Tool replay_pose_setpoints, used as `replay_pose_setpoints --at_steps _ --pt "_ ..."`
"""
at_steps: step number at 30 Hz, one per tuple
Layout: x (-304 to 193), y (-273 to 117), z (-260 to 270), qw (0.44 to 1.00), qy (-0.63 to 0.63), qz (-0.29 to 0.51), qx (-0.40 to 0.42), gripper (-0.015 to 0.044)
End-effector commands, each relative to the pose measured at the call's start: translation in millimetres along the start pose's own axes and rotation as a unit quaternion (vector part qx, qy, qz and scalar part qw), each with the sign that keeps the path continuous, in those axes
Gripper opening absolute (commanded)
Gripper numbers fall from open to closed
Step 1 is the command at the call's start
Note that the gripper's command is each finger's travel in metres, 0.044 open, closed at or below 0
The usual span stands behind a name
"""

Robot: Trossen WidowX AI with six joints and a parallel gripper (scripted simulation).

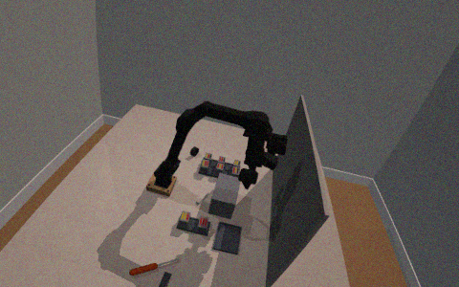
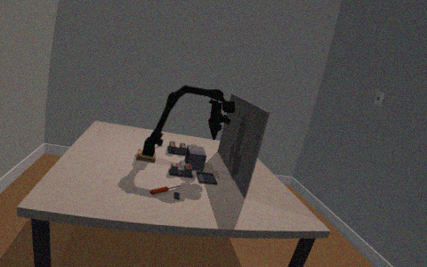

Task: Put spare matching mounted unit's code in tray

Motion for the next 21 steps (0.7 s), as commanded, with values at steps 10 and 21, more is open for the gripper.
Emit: replay_pose_setpoints --at_steps 10,21 --pt "16.5 2.8 29.7 0.998 -0.048 0.025 0.016 0.044" --pt "5.3 5.3 5.4 0.999 0.013 0.03 0.011 0.044"
Point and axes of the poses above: the point midway between the two fingers, 35 mm back from their tips, its own y axis out along the fingers, its own z axis across the jaws, x = y × z, the point moved 7 cm from there along -y, back along the fingers, and after that the axes turned 8 degrees about -y, right-handed, at the moved point
